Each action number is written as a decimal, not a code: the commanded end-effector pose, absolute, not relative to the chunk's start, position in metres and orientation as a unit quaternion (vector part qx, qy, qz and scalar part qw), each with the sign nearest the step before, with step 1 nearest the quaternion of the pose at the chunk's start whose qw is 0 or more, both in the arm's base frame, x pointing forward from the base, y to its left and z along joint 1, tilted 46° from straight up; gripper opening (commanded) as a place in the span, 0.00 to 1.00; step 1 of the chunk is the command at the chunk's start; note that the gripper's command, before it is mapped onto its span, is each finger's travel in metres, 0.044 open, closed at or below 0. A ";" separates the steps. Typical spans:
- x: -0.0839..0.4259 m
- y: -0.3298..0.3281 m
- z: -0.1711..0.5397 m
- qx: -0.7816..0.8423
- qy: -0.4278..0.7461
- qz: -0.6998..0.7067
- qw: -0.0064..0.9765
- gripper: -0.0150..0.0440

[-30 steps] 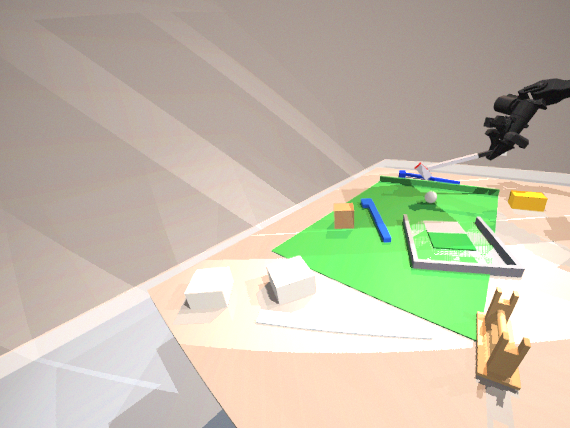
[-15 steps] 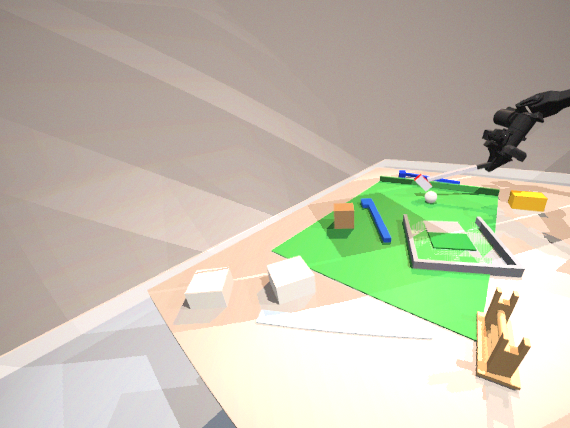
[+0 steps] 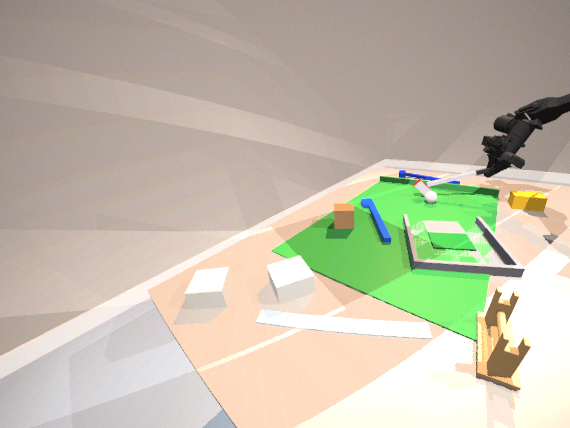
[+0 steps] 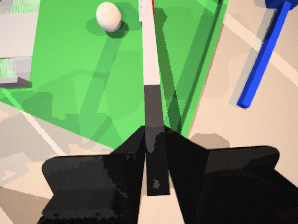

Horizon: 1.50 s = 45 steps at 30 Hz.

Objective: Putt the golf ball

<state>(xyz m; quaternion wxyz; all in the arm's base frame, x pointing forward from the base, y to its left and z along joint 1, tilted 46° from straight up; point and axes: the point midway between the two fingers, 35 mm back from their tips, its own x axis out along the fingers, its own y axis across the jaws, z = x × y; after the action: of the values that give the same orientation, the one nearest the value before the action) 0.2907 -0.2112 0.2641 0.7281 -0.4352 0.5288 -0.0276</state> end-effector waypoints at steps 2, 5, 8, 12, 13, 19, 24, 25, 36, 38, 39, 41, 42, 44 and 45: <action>0.291 -0.212 0.263 -0.435 0.529 -0.028 0.728 0.25; 0.291 -0.212 0.263 -0.435 0.529 -0.028 0.728 0.25; 0.291 -0.212 0.263 -0.435 0.529 -0.028 0.728 0.25; 0.291 -0.213 0.264 -0.435 0.529 -0.027 0.728 0.25; 0.292 -0.214 0.265 -0.436 0.528 -0.027 0.728 0.25; 0.300 -0.225 0.275 -0.437 0.526 -0.025 0.729 0.25; 0.305 -0.232 0.281 -0.439 0.524 -0.023 0.730 0.25; 0.305 -0.232 0.281 -0.439 0.524 -0.023 0.730 0.25; 0.278 -0.187 0.238 -0.435 0.527 -0.023 0.730 0.25; 0.269 -0.174 0.223 -0.435 0.526 -0.022 0.730 0.25; 0.264 -0.168 0.215 -0.435 0.526 -0.021 0.730 0.25; 0.254 -0.156 0.199 -0.435 0.526 -0.020 0.730 0.25; 0.250 -0.152 0.193 -0.436 0.526 -0.020 0.730 0.25; 0.247 -0.148 0.187 -0.436 0.526 -0.019 0.730 0.25; 0.247 -0.148 0.188 -0.436 0.526 -0.019 0.730 0.25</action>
<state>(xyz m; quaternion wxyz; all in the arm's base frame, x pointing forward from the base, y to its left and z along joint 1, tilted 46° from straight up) 0.2499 -0.1519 0.1890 0.7269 -0.4340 0.5321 -0.0115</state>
